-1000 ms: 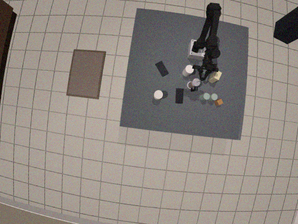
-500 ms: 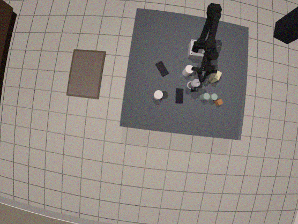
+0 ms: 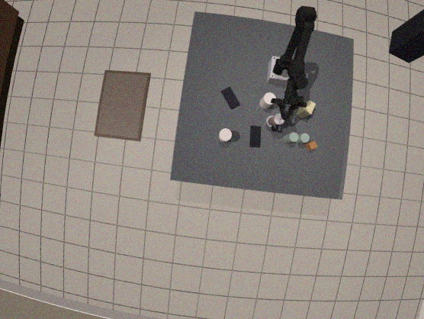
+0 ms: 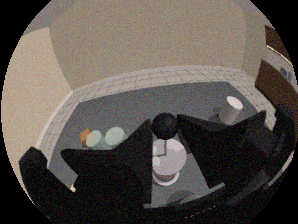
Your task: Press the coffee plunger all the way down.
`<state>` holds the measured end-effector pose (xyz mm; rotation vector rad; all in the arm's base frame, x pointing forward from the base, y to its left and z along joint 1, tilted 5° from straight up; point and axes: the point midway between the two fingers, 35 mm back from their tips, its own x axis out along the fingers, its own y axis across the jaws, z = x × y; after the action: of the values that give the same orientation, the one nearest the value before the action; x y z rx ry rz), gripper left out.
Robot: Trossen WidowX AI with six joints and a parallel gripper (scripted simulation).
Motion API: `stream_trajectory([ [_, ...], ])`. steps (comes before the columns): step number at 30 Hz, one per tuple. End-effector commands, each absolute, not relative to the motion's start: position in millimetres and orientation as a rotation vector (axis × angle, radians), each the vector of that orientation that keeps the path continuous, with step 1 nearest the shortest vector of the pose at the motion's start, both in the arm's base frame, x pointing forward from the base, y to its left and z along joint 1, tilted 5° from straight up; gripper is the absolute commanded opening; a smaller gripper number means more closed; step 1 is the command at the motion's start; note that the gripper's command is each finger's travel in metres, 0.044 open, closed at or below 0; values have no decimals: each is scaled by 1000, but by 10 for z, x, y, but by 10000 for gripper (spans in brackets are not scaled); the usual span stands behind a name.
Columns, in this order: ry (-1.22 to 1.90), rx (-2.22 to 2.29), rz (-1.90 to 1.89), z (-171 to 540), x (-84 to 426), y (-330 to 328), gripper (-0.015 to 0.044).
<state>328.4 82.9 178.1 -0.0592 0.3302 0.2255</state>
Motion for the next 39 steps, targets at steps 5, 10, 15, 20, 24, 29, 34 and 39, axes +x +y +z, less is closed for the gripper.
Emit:
stream_trajectory([
  [5, 425, -76, 227, 1357, 3289, 821, 114],
  [10, 424, -76, 227, 1350, 3344, 831, 114],
  [15, 424, -76, 227, 1356, 3382, 839, 114],
  [20, 424, -76, 227, 1368, 3410, 845, 114],
  [24, 424, -76, 227, 1378, 3425, 848, 114],
  [29, 423, -76, 227, 1385, 3442, 852, 114],
  [34, 423, -76, 227, 1391, 3456, 855, 114],
  [39, 423, -76, 227, 1395, 3465, 858, 114],
])
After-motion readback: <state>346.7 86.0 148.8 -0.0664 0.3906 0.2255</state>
